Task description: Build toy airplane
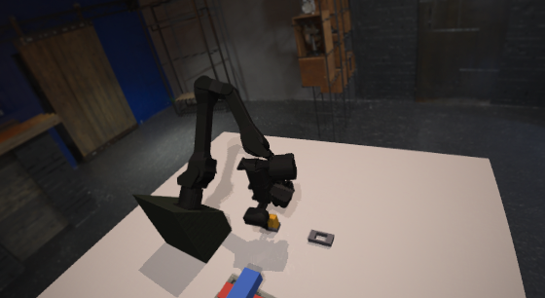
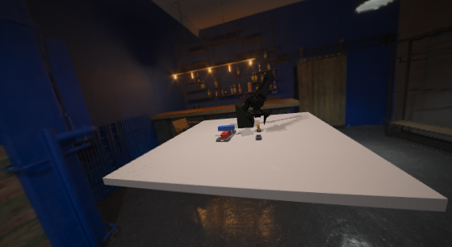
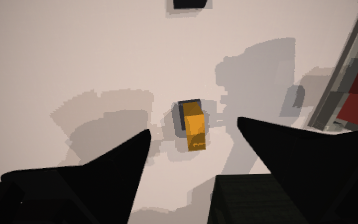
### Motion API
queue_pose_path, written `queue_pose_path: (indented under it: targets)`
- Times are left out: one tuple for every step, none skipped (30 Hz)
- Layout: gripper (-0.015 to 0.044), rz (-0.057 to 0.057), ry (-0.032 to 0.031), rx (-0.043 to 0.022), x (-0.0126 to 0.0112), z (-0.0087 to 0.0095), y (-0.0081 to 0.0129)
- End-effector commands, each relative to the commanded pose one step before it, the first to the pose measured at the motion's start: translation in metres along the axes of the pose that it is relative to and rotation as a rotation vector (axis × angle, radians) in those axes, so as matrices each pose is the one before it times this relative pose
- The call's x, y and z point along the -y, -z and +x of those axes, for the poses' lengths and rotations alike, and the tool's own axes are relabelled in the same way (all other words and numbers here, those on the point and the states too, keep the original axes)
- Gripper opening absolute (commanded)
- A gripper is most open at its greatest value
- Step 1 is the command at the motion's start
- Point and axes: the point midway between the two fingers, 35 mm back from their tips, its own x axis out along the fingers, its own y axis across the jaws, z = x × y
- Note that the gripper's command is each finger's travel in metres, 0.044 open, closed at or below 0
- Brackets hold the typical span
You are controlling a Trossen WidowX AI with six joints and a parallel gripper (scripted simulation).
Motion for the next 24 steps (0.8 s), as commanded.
queue_pose_path:
  targets:
    - [0.0440, 0.0114, 0.00662, -0.00872, 0.00277, 0.00676, 0.00298]
    - [0.0440, 0.0000, -0.00011, 0.00002, -0.00003, 0.00157, 0.00003]
    - [0.0440, 0.0000, -0.00014, 0.00003, -0.00004, 0.00156, 0.00005]
    - [0.0440, 0.0000, -0.00018, 0.00003, -0.00005, 0.00157, 0.00006]
    - [0.0440, 0.0000, -0.00021, 0.00004, -0.00006, 0.00156, 0.00008]
    - [0.0440, 0.0000, -0.00025, 0.00005, -0.00007, 0.00156, 0.00009]
    - [0.0440, 0.0001, -0.00028, 0.00005, -0.00008, 0.00155, 0.00011]
    - [0.0440, 0.0001, -0.00031, 0.00006, -0.00009, 0.00154, 0.00012]
    - [0.0440, 0.0001, -0.00035, 0.00006, -0.00010, 0.00154, 0.00014]
    - [0.0440, 0.0001, -0.00038, 0.00006, -0.00011, 0.00153, 0.00015]
    - [0.0440, 0.0001, -0.00041, 0.00007, -0.00012, 0.00152, 0.00017]
    - [0.0440, 0.0001, -0.00045, 0.00007, -0.00013, 0.00152, 0.00018]
    - [0.0440, 0.0001, -0.00048, 0.00007, -0.00014, 0.00151, 0.00019]
    - [0.0440, 0.0001, -0.00052, 0.00008, -0.00015, 0.00152, 0.00021]
    - [0.0440, 0.0001, -0.00055, 0.00008, -0.00015, 0.00150, 0.00022]
    - [0.0440, 0.0001, -0.00045, 0.00006, -0.00012, 0.00115, 0.00018]
    - [0.0440, 0.0001, -0.00028, 0.00004, -0.00008, 0.00069, 0.00011]
    - [0.0440, 0.0000, -0.00009, 0.00001, -0.00003, 0.00023, 0.00004]
    - [0.0414, 0.0000, 0.00000, 0.00000, 0.00000, 0.00000, 0.00000]
    - [0.0387, 0.0000, 0.00000, 0.00000, 0.00000, 0.00000, 0.00000]
    - [0.0361, 0.0000, 0.00000, 0.00000, 0.00000, 0.00000, 0.00000]
    - [0.0335, 0.0000, 0.00000, 0.00000, 0.00000, 0.00000, 0.00000]
    - [0.0309, 0.0000, 0.00000, 0.00000, 0.00000, 0.00000, 0.00000]
    - [0.0282, 0.0000, 0.00000, 0.00000, 0.00000, 0.00000, 0.00000]
